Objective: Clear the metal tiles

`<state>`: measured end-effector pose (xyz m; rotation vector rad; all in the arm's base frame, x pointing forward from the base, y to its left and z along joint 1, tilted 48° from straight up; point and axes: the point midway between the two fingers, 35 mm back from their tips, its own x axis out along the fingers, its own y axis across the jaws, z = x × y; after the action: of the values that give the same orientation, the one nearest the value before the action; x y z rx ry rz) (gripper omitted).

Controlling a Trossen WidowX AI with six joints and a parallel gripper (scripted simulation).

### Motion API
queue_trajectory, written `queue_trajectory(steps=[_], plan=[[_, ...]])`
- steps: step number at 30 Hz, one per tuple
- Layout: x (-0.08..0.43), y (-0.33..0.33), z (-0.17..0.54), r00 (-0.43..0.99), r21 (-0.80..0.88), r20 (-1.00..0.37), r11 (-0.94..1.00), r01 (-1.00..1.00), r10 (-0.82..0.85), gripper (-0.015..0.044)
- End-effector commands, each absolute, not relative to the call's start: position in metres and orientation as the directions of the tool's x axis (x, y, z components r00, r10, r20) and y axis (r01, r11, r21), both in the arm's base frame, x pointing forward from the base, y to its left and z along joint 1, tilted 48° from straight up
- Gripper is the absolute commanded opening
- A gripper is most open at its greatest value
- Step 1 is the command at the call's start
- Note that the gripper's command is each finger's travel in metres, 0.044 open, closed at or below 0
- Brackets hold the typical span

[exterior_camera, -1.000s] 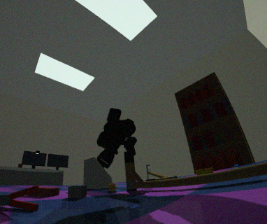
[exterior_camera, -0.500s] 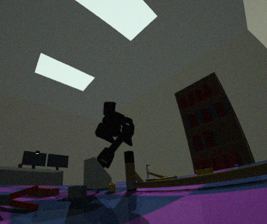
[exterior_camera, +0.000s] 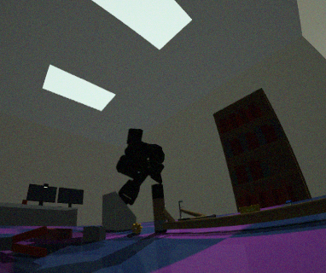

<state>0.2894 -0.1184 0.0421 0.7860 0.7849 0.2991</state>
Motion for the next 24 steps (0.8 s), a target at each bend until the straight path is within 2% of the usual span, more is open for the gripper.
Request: queue_trajectory(steps=[1,24], plan=[[0.289,-0.111,0.036,0.684,0.730,-0.519,0.682,0.042,0.513,0.0440],[0.312,-0.097,0.017,0.679,0.725,-0.526,0.687,0.045,0.512,0.0440]])
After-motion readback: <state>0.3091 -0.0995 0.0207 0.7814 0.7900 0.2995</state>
